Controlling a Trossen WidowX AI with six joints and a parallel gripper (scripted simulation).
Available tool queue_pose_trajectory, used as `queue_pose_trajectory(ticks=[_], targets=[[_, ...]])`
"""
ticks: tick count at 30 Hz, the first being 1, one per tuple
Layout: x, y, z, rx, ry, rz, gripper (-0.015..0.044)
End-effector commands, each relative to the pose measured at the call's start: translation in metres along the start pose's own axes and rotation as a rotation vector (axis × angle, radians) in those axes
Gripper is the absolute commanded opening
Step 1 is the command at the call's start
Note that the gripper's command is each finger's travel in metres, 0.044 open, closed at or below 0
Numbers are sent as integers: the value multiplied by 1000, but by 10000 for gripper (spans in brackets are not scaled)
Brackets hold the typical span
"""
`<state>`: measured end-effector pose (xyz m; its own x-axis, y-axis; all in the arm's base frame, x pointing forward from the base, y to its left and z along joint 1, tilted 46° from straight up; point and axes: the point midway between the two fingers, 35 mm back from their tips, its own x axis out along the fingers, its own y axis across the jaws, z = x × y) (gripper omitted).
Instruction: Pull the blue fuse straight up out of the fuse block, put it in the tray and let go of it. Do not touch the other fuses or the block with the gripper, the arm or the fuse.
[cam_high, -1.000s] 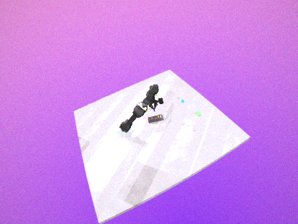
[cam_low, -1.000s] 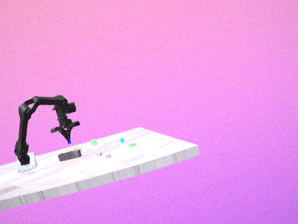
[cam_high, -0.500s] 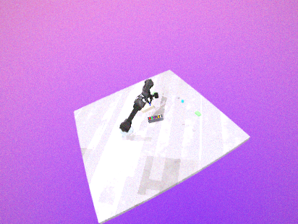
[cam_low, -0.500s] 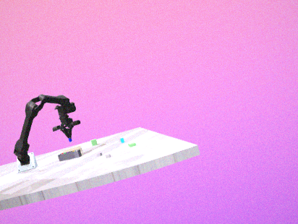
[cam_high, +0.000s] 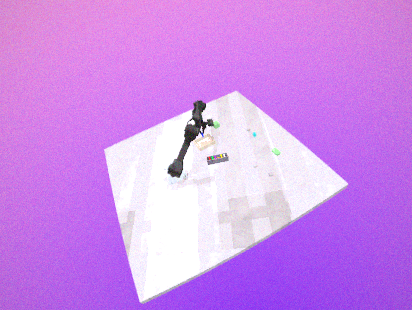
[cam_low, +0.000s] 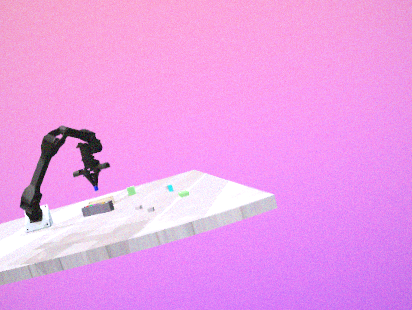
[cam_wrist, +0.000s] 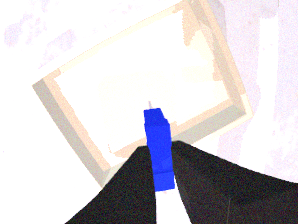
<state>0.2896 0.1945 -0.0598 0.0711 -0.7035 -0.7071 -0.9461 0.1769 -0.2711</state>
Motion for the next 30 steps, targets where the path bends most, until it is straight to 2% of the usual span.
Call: queue_pose_trajectory(ticks=[1,30], targets=[[2,1,4,12,-3,6,0],[41,1,4,12,-1,5,0]])
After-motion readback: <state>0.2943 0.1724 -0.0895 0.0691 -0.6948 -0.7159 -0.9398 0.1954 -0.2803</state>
